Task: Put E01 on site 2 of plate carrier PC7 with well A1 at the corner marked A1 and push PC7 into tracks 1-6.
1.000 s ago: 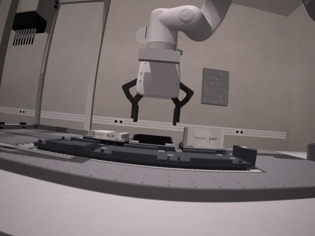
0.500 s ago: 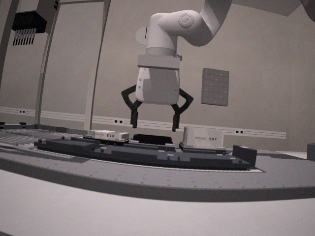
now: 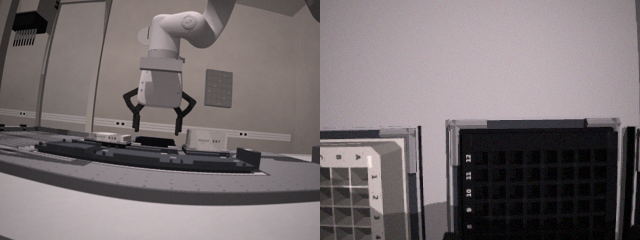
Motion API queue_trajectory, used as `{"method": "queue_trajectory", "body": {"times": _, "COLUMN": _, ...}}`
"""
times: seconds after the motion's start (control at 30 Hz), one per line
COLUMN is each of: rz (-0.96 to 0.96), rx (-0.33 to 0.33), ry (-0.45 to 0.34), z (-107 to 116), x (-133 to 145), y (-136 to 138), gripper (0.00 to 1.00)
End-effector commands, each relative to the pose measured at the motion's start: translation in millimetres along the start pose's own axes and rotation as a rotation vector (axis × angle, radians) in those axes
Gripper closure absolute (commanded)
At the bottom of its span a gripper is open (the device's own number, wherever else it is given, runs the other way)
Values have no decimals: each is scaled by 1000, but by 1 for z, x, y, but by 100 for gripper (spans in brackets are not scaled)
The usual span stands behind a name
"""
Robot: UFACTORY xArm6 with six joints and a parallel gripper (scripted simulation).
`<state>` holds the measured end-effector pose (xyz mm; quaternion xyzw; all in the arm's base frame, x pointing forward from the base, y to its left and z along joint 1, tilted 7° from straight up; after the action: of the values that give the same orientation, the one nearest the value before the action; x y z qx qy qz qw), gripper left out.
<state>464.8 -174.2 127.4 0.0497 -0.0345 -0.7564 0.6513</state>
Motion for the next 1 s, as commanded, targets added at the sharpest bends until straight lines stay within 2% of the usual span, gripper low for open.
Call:
{"method": "queue_trajectory", "body": {"times": 0.0, "rz": 0, "rx": 5, "ry": -1, "z": -1, "x": 0, "y": 1, "gripper": 0}}
{"method": "queue_trajectory", "body": {"times": 0.97, "rz": 0, "rx": 4, "ry": -1, "z": -15, "x": 0, "y": 1, "gripper": 0}}
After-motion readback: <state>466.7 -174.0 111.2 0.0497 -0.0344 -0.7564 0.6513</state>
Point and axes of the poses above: the point where the finger pads meet when closed, its own z axis back along the fingers, its own y axis across the jaws, x = y × z, the point moved 7 cm from there along z, back along the fingers, and after that the axes turned 3 degrees about -z, right-handed, at the moved point
